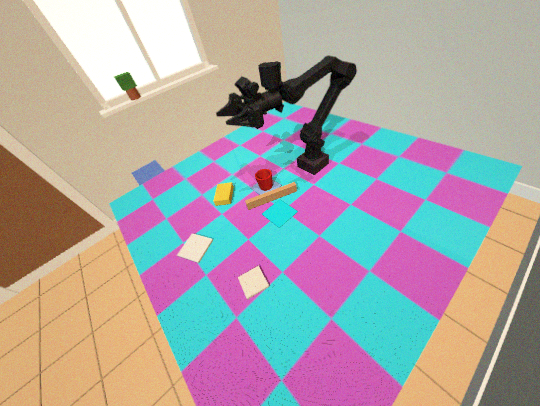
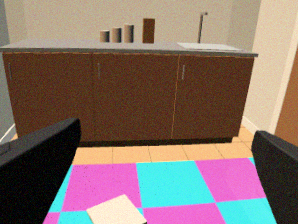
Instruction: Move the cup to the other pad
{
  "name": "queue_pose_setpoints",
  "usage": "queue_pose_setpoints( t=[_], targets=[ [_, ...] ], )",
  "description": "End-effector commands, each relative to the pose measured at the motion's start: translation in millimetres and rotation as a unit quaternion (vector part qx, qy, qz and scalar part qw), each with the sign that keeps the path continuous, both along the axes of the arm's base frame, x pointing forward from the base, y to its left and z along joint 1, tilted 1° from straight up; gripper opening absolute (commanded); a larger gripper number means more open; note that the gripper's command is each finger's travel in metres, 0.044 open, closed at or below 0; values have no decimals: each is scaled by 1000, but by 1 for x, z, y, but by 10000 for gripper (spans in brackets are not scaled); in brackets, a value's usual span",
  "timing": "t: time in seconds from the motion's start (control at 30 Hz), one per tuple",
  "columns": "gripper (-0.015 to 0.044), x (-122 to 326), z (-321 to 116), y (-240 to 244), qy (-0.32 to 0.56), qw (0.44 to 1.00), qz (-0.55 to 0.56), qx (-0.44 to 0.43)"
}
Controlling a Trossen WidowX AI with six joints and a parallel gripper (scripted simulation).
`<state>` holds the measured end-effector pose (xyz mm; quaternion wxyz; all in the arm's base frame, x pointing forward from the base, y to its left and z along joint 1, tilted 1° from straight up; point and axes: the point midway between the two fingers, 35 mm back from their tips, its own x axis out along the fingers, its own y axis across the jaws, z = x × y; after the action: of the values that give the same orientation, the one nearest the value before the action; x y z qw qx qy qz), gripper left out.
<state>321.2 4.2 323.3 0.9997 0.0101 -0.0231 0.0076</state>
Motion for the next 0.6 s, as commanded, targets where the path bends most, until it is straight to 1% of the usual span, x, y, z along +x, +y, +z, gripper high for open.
queue_pose_setpoints(
  t=[0.0, 0.03, 0.1, 0.17, 0.27, 0.3, 0.43, 0.57],
  targets=[
    [374, 2, -4, 0, 9, 1000, -1, -8],
    [348, 6, -15, -1, 37, 999, -2, -31],
    [295, 16, -57, -4, 138, 983, 5, -118],
    [243, 16, -103, -8, 247, 946, 34, -208],
    [164, 6, -149, -12, 354, 883, 90, -294],
    [148, 0, -162, -13, 387, 858, 114, -319],
    [148, -31, -206, -16, 492, 744, 224, -393],
    [148, -69, -233, -18, 557, 618, 353, -428]
  ],
)
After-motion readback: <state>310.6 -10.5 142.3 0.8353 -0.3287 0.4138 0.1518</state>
